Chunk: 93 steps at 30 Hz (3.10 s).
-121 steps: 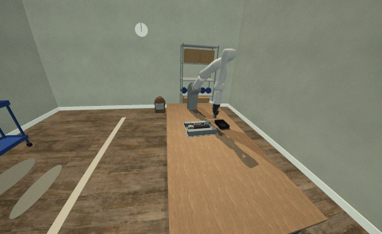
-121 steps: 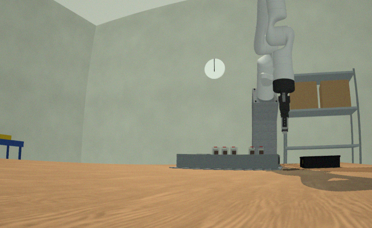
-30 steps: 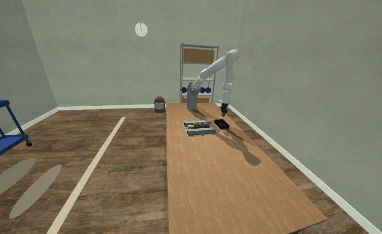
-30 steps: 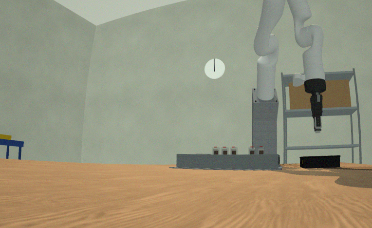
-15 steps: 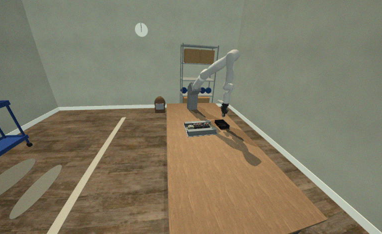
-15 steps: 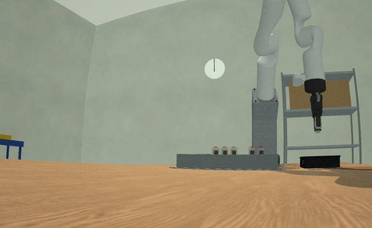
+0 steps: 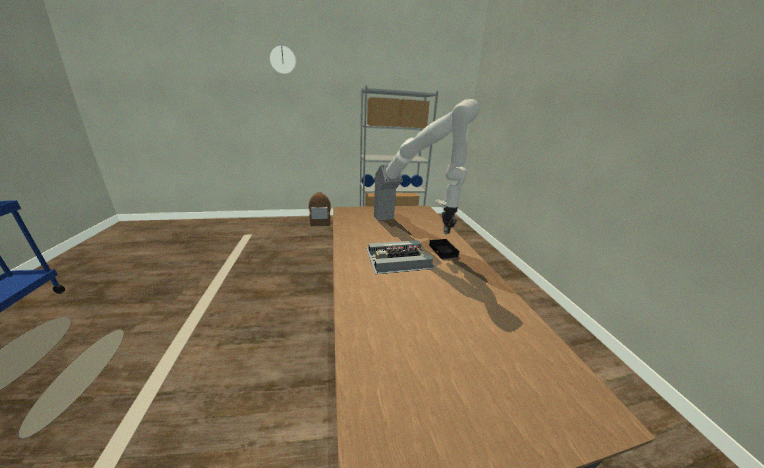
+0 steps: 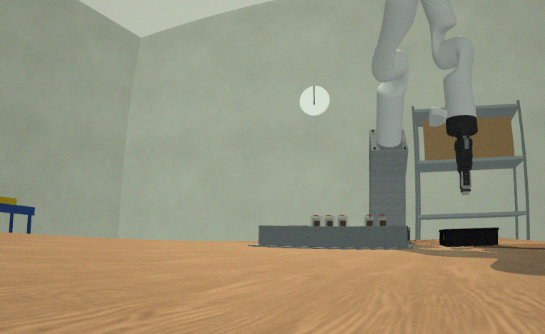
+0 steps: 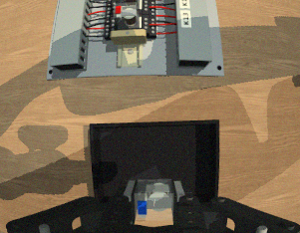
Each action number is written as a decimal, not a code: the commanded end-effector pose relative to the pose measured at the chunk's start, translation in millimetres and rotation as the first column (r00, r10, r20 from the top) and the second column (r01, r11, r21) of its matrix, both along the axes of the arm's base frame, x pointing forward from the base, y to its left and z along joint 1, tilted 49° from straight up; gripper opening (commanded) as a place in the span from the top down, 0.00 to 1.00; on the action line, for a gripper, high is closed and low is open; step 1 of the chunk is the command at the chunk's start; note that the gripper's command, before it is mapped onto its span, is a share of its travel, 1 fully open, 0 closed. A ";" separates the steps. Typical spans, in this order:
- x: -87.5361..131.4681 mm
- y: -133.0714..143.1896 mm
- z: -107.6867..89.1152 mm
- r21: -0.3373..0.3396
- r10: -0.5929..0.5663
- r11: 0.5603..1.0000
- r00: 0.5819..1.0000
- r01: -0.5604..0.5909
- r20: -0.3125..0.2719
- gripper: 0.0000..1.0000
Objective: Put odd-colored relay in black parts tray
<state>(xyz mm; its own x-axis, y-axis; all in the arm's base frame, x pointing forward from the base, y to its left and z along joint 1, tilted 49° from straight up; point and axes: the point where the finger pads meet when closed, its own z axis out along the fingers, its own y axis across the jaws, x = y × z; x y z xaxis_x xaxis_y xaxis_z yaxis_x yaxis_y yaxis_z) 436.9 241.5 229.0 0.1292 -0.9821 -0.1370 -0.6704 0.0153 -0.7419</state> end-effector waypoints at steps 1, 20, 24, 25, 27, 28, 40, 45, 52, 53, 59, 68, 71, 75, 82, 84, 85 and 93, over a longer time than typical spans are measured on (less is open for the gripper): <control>0.1 0.2 0.2 0.001 0.000 1.000 1.000 0.000 0.001 1.00; 8.7 2.4 -7.4 0.001 0.000 1.000 1.000 0.000 0.001 1.00; 11.7 3.2 -10.2 0.001 0.000 1.000 1.000 0.000 0.001 1.00; 11.7 3.2 -10.2 0.001 0.000 1.000 1.000 0.000 0.001 1.00; 14.0 3.8 -12.2 0.001 0.000 1.000 1.000 0.000 0.001 1.00; 15.3 4.2 -13.4 0.001 0.000 1.000 1.000 0.000 0.001 1.00; 33.8 9.1 -30.1 0.001 0.000 1.000 1.000 0.000 0.001 1.00; 39.4 10.6 -35.1 0.001 0.000 1.000 1.000 0.000 0.001 1.00; 52.7 14.1 -47.1 0.001 0.000 1.000 1.000 0.000 0.001 1.00; 54.6 14.6 -48.7 0.001 0.000 1.000 1.000 0.000 0.001 1.00; 61.6 16.4 -55.1 0.001 0.000 1.000 1.000 0.000 0.001 1.00; 72.5 19.3 -64.8 0.001 0.000 1.000 1.000 0.000 0.001 1.00; 74.4 19.8 -66.5 0.001 0.000 1.000 1.000 0.000 0.001 1.00; 75.5 20.1 -67.5 0.001 0.000 1.000 1.000 0.000 0.001 1.00; 76.2 20.2 -68.1 0.001 0.000 1.000 1.000 0.000 0.001 1.00; 76.2 20.2 -68.1 0.001 0.000 1.000 1.000 0.000 0.001 1.00; 76.2 20.2 -68.1 0.001 0.000 1.000 1.000 0.000 0.001 1.00; 76.2 20.2 -68.1 0.001 0.000 1.000 1.000 0.000 0.001 1.00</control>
<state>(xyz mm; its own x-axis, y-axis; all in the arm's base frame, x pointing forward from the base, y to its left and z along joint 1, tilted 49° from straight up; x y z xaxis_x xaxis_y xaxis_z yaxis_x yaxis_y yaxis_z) 513.2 261.5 160.2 0.1290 -0.9821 -0.1370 -0.6705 0.0154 -0.7417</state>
